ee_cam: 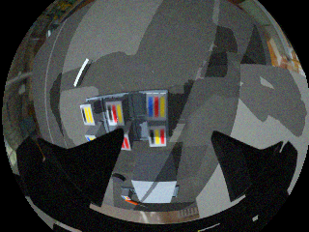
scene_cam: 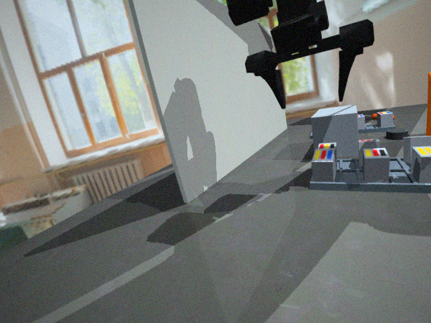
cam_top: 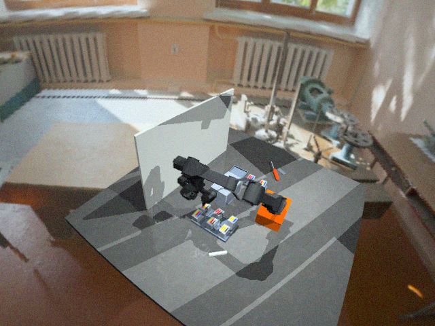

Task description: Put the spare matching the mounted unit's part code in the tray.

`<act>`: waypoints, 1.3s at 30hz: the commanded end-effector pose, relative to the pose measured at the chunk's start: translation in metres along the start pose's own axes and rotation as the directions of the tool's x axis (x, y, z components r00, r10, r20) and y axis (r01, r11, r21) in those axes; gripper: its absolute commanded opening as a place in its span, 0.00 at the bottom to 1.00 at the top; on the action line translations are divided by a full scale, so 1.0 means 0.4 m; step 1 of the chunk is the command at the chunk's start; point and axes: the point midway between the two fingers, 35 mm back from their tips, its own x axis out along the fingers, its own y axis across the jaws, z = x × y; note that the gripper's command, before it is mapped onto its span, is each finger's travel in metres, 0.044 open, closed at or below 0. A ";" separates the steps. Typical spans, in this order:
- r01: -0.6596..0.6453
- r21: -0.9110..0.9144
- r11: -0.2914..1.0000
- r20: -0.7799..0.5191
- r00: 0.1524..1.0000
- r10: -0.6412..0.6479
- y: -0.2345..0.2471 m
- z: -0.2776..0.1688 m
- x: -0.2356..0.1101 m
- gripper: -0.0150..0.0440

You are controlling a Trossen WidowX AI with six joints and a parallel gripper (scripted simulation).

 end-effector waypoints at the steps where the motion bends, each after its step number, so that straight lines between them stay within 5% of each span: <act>1: -0.009 -0.040 0.999 0.005 1.000 0.009 0.011 -0.002 0.010 1.00; 3: -0.009 -0.040 0.999 0.005 1.000 0.009 0.011 -0.002 0.010 1.00; 9: -0.009 -0.040 0.999 0.006 1.000 0.009 0.028 -0.002 0.083 0.76; 39: -0.009 -0.040 0.999 0.006 1.000 0.009 0.030 -0.001 0.185 0.76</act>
